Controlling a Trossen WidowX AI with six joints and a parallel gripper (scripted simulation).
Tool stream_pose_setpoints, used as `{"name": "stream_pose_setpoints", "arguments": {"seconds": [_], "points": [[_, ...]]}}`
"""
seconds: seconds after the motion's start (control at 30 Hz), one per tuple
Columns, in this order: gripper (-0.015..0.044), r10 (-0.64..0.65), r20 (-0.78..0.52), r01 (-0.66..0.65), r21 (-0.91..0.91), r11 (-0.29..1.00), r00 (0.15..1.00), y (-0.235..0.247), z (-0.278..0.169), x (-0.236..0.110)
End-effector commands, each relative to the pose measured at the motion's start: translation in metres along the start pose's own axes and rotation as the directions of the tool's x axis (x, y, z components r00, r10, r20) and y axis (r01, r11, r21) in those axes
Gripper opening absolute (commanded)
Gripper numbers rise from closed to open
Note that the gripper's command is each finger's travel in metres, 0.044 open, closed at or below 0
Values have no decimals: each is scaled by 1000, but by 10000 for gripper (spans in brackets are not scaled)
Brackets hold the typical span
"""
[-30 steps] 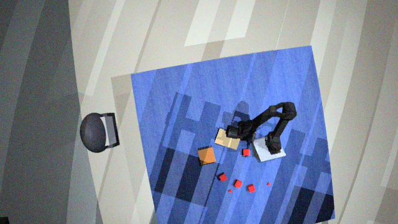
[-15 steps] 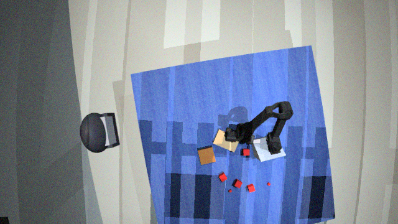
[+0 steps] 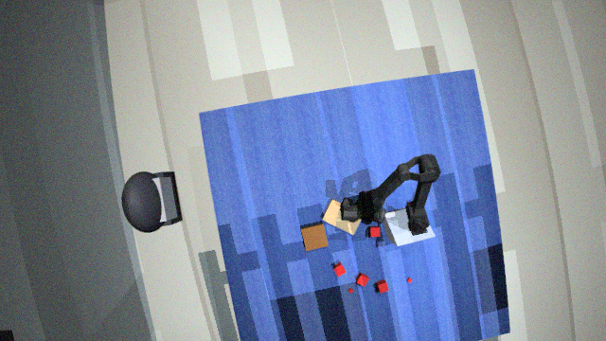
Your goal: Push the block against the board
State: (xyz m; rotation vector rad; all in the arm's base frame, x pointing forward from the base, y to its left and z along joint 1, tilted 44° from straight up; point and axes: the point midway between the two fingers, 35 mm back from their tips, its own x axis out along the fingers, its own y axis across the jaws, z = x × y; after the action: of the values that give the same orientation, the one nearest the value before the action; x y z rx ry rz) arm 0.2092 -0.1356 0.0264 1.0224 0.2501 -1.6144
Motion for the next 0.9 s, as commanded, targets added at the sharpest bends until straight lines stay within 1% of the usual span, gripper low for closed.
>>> {"name": "stream_pose_setpoints", "arguments": {"seconds": [0.0,0.87], "points": [[0,-4,-2,4,0,1000,1000,2,-6,1],[0,-3,-2,3,0,1000,1000,9,-33,1]]}}
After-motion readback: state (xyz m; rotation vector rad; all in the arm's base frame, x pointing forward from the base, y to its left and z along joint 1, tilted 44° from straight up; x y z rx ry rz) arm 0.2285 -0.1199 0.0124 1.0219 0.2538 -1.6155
